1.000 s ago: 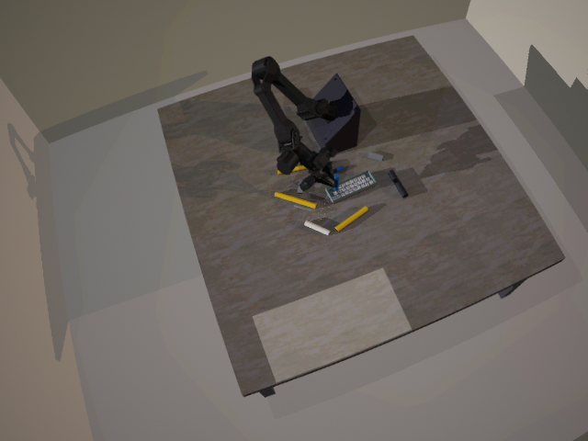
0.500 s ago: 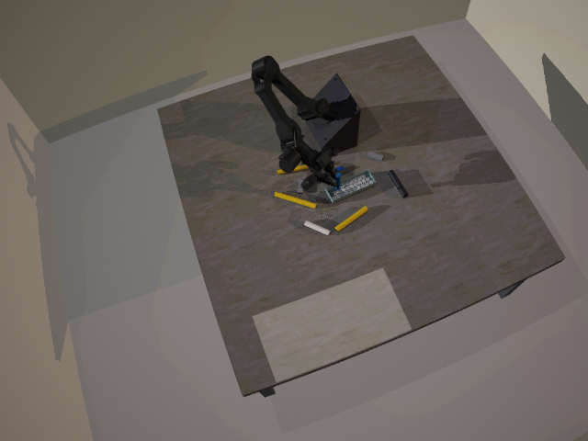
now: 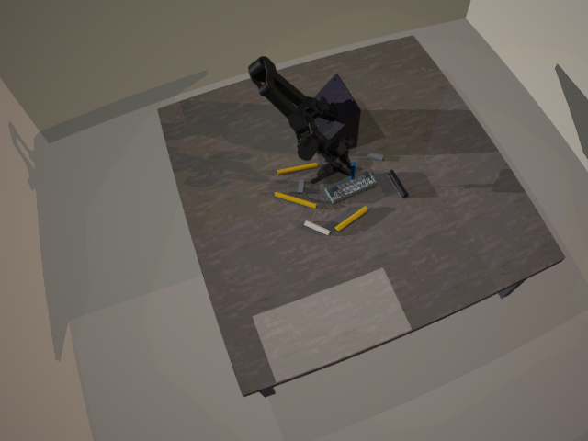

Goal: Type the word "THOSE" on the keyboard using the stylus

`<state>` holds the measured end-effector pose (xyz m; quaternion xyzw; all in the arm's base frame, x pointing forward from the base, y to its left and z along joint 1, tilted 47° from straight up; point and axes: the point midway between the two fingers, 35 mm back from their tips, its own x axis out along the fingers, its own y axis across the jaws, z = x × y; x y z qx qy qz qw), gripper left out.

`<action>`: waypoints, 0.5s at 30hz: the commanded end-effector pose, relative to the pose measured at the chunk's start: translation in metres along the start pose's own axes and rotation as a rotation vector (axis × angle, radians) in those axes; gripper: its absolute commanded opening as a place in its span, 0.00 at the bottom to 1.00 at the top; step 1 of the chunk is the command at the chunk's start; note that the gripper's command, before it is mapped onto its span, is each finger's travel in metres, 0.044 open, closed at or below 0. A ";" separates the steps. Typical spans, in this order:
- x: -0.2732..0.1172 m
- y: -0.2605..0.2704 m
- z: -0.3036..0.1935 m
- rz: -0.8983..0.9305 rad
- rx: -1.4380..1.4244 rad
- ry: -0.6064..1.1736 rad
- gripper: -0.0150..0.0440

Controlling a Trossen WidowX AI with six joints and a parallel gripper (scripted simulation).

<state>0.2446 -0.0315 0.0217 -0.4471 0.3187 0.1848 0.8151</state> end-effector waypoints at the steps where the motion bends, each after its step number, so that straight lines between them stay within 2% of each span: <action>1: 0.000 0.008 -0.001 -0.007 0.005 0.004 0.25; 15: 0.008 0.009 -0.018 -0.009 0.005 0.004 0.25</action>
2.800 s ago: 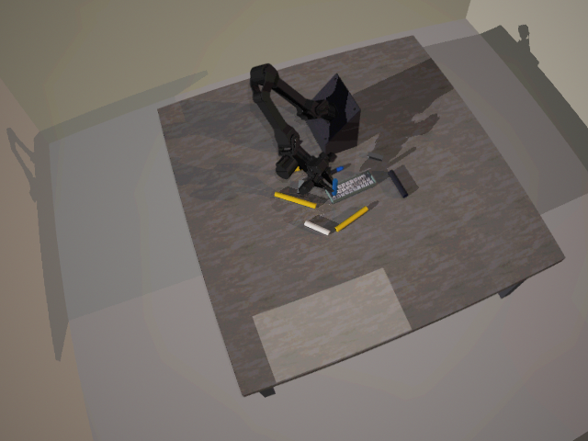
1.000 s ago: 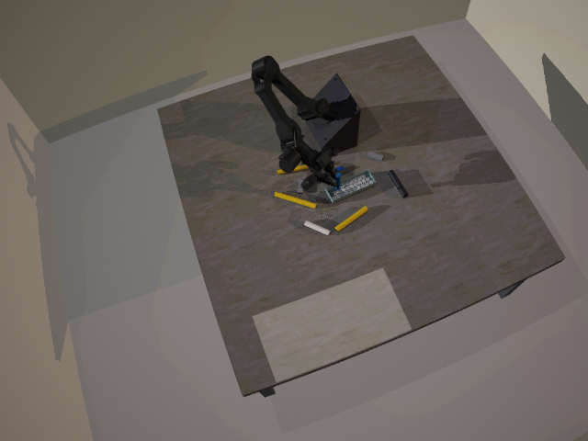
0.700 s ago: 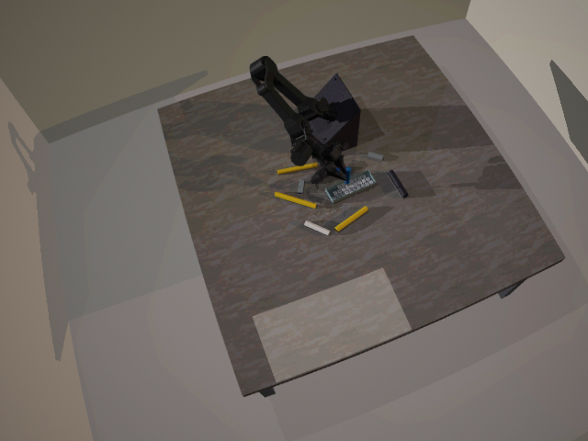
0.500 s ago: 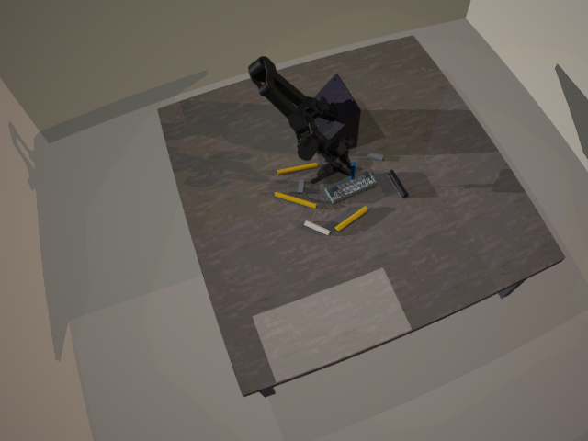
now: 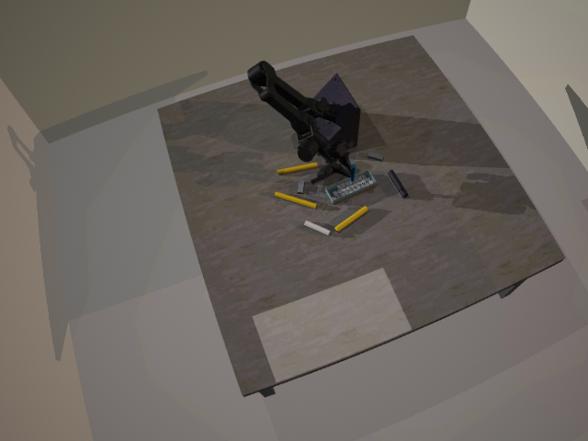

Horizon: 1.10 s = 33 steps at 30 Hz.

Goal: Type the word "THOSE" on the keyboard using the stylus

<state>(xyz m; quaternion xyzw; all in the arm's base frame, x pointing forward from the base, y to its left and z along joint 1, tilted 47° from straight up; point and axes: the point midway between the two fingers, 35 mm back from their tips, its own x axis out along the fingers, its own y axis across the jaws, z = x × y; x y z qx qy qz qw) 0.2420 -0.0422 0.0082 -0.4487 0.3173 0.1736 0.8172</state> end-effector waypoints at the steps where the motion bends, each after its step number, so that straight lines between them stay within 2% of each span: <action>1: 0.001 0.005 -0.003 0.012 -0.001 -0.003 0.25; 21: 0.001 0.005 -0.003 0.012 -0.001 -0.003 0.25; 24: 0.002 0.004 -0.003 0.013 -0.001 -0.003 0.39; 33: 0.005 0.003 -0.002 0.014 -0.002 -0.002 0.39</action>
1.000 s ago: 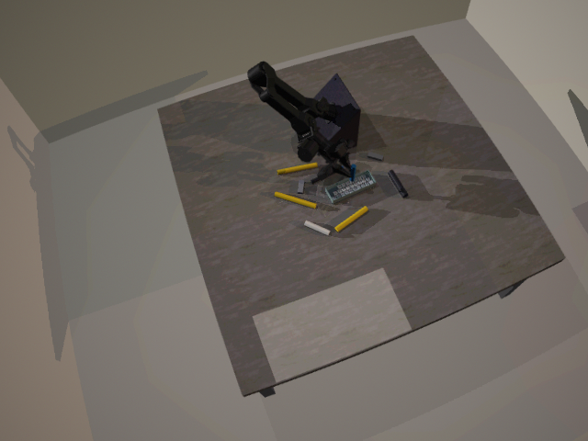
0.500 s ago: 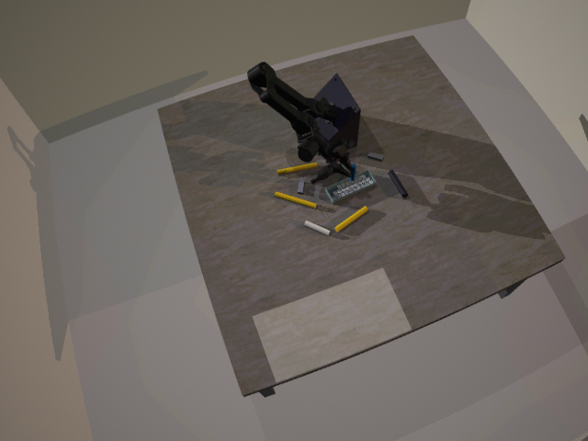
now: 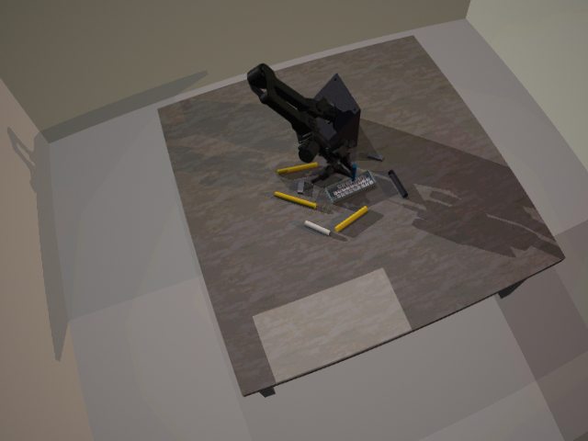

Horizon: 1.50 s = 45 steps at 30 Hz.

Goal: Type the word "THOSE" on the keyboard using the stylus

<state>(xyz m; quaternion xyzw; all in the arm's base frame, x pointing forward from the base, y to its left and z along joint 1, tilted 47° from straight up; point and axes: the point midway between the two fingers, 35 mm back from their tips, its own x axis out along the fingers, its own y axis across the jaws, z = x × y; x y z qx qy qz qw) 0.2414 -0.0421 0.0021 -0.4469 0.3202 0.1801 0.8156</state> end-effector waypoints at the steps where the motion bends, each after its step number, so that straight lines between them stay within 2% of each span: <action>1: 0.001 -0.001 0.000 0.000 0.000 -0.001 0.39; 45: 0.006 -0.003 -0.012 0.000 0.000 0.000 0.39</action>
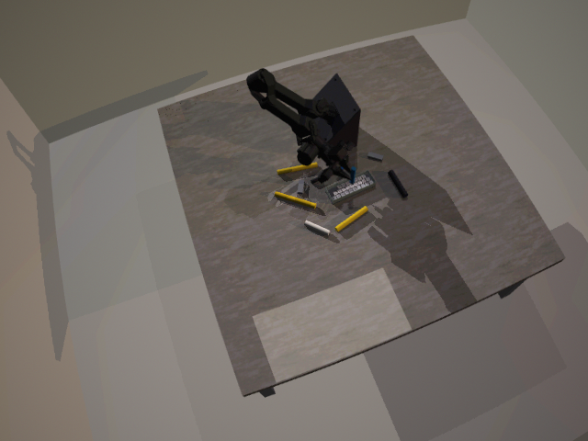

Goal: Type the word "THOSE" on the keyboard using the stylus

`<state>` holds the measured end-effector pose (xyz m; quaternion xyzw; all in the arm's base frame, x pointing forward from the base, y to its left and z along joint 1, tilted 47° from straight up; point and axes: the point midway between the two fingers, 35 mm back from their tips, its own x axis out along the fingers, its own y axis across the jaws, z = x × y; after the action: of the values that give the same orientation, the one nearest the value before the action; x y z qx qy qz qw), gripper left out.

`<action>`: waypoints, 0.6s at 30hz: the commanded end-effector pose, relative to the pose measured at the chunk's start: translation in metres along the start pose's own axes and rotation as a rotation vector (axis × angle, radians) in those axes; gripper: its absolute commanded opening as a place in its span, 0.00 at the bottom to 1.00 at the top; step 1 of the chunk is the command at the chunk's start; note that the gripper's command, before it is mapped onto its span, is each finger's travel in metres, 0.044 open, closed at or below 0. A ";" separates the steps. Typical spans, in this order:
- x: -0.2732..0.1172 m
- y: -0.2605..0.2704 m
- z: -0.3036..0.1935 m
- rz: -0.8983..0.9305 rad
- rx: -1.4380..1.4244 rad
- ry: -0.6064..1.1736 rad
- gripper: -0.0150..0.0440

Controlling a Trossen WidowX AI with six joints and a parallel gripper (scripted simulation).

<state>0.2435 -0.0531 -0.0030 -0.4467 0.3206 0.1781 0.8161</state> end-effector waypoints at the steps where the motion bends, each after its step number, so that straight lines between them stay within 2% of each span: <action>1: 0.001 0.001 -0.002 0.003 -0.002 -0.002 0.39; 18: 0.005 0.001 -0.008 0.003 -0.003 -0.002 0.39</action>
<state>0.2437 -0.0586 -0.0087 -0.4468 0.3199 0.1789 0.8161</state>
